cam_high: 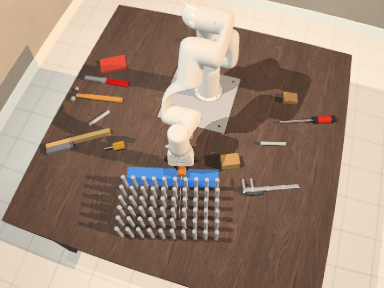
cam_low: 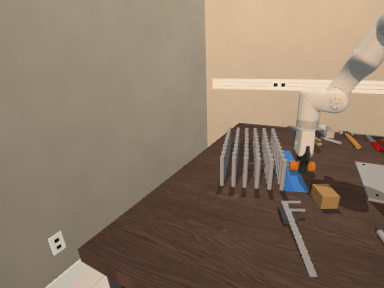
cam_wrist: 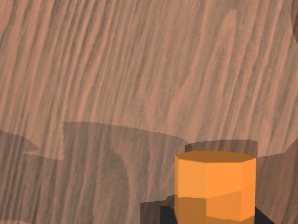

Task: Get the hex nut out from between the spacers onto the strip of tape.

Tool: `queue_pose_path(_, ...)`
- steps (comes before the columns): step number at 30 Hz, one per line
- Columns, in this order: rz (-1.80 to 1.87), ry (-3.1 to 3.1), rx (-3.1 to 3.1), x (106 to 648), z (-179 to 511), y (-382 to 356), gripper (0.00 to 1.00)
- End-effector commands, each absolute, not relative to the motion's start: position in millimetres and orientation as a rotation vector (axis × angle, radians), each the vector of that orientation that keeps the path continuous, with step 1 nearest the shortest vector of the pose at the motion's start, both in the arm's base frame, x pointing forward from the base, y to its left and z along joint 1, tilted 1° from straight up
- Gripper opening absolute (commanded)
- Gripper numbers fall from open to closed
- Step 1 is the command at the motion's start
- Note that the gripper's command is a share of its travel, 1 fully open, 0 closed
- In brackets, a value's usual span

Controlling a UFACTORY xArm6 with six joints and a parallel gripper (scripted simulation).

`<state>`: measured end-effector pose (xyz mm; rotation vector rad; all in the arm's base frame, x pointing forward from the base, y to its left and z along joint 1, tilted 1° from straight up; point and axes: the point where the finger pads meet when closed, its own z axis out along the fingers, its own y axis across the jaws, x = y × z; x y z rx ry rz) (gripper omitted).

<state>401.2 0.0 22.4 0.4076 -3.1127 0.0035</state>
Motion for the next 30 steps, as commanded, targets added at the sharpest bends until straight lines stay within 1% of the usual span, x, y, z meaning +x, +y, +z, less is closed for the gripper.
queue_pose_path(1, 0.004, -3.117, 0.408, 402.7, 21.7, 0.0, 0.0)
queue_pose_path(30, 0.004, -3.117, 0.408, 402.6, 17.6, 0.0, 0.0)
